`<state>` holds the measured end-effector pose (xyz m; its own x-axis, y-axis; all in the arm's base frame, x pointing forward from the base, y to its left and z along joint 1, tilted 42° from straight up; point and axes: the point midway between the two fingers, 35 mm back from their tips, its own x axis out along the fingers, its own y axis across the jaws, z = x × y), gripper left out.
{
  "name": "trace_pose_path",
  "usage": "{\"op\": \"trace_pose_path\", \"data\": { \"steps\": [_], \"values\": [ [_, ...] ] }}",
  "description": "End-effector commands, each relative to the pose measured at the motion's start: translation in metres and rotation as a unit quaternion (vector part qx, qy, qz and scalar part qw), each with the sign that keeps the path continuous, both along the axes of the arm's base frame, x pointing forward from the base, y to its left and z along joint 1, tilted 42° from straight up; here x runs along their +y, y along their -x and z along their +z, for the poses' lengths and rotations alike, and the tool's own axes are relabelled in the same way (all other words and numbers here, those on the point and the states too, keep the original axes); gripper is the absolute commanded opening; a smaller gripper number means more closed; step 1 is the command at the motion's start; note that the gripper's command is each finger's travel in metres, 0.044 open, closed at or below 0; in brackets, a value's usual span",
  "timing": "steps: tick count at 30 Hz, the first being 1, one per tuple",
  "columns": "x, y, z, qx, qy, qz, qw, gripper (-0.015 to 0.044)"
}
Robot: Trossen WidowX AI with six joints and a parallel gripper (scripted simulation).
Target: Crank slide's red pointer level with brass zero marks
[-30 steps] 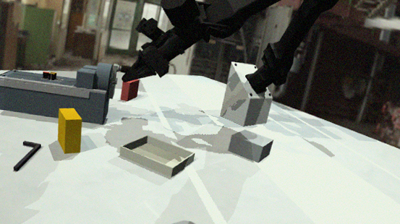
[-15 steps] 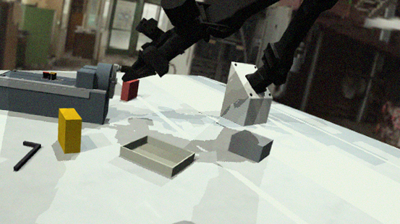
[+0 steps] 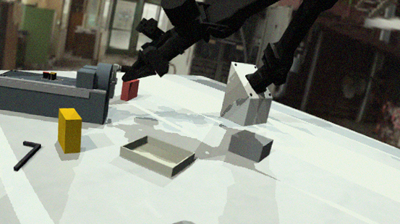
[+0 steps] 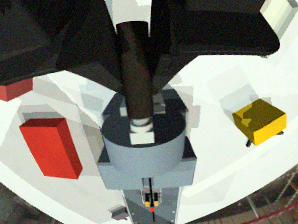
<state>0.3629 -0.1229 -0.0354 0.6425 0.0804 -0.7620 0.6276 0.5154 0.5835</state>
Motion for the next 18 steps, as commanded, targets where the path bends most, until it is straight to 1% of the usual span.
{"op": "trace_pose_path", "data": {
  "steps": [1, 18],
  "values": [
    [-0.0047, 0.0061, -0.0052, 0.009, 0.003, -0.008, 1.0, 0.0],
    [-0.0051, 0.0069, -0.0065, 0.009, 0.003, -0.008, 1.0, 0.0]
  ]
}}
